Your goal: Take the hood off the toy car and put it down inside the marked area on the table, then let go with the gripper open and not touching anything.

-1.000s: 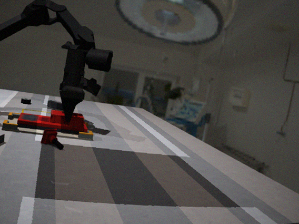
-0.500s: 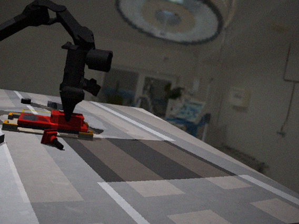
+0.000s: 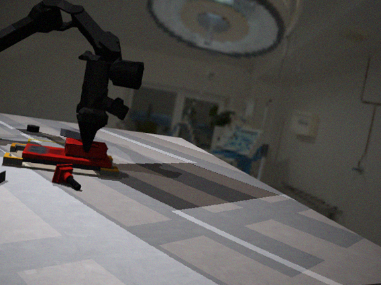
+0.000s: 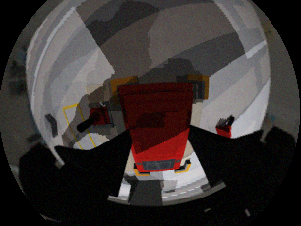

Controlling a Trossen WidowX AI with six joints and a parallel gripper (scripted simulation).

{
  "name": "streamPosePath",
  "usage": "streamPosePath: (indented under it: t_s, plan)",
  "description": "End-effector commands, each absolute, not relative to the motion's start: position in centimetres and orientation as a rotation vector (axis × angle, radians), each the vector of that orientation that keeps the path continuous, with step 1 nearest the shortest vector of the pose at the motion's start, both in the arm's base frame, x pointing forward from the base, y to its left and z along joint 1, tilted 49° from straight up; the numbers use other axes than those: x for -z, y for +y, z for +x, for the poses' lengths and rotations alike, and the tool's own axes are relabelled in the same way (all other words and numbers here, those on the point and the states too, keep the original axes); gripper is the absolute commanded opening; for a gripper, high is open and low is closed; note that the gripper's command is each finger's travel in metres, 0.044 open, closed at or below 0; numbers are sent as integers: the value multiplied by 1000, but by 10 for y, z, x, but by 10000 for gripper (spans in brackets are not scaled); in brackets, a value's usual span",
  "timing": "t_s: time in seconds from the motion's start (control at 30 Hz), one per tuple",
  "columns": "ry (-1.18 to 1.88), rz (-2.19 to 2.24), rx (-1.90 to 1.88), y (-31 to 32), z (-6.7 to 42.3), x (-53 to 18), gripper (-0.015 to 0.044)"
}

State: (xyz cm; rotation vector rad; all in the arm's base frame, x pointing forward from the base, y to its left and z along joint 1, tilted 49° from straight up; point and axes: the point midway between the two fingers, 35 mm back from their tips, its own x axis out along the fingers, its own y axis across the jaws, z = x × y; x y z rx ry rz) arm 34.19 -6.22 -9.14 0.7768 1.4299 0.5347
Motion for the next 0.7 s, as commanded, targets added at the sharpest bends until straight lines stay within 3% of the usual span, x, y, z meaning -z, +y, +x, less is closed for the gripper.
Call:
streamPosePath:
  t_s: [0.0,0.67]
  plan:
    - [1433,770,-534,-65,341,90,0]
    - [1433,771,-534,-75,340,81,0]
